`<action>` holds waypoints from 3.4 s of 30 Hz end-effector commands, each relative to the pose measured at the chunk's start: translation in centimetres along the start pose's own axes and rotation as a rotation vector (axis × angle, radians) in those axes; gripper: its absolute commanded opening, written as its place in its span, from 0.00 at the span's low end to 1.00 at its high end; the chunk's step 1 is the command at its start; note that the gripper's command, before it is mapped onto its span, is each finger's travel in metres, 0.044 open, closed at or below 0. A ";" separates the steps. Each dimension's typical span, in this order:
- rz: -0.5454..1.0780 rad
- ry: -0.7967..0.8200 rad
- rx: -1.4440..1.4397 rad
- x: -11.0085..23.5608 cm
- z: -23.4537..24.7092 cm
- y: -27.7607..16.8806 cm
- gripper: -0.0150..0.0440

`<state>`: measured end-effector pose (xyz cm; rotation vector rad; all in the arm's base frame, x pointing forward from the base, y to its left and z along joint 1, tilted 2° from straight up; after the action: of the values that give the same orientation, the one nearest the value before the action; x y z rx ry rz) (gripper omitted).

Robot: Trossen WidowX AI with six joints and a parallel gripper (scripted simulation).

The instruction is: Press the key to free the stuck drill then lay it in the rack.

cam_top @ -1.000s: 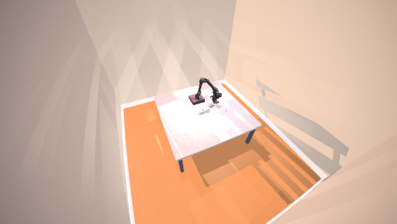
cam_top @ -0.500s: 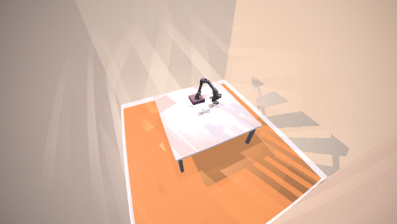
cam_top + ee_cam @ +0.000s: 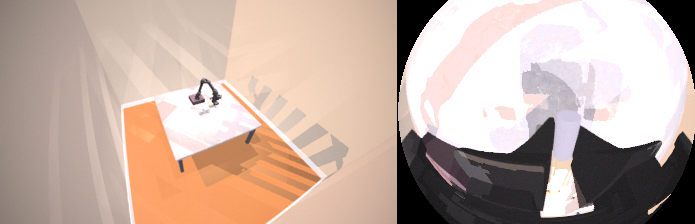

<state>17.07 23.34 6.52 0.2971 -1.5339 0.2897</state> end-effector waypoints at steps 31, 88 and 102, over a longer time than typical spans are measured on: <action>0.000 0.004 -0.005 -1.8 0.2 -0.2 0.25; 0.000 0.004 -0.005 -1.8 0.2 -0.3 0.25; 0.000 0.004 -0.005 -1.8 0.2 -0.3 0.25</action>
<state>16.94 23.37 5.36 0.3069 -1.5367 0.2743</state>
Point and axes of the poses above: the point midway between the two fingers, 35 mm back from their tips, its own x axis back along the fingers, its own z axis across the jaws, y = z × x, the point moved 8 cm from there along x, back along the fingers, and after that the axes turned 10 degrees about x, right-handed, at the moved point
